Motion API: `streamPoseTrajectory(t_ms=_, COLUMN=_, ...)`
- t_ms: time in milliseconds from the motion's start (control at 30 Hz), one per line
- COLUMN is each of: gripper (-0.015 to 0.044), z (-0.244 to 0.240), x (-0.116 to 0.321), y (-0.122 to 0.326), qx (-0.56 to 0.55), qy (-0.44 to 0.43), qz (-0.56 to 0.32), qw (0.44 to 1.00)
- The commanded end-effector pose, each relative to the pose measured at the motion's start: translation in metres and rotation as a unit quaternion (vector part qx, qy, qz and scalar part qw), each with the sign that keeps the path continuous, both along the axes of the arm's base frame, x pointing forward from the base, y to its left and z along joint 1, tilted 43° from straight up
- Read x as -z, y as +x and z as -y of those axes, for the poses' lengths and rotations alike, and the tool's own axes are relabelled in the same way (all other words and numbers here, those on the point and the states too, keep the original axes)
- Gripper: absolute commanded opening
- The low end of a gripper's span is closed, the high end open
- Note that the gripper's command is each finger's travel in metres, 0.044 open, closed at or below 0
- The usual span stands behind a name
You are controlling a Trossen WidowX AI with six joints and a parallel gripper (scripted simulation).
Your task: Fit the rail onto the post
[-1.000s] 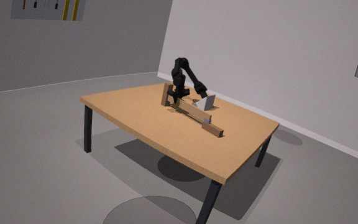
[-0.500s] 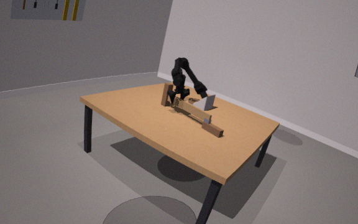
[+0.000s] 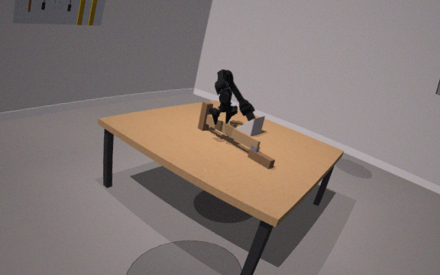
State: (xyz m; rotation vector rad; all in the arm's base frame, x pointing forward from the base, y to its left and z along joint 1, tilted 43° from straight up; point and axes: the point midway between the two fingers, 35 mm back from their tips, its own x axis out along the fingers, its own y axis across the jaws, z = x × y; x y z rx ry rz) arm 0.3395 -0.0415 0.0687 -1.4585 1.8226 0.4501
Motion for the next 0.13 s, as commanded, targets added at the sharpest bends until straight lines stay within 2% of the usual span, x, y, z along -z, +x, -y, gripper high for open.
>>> streamPoseTrajectory(t_ms=0, gripper=0.0440, z=-0.0016, x=-0.0001, y=0.0003, qx=0.001, qy=0.001, qz=0.001, qw=1.000)
streamPoseTrajectory(t_ms=100, gripper=0.0440, z=-0.0016, x=-0.0001, y=0.0003, qx=0.001, qy=0.001, qz=0.001, qw=1.000)
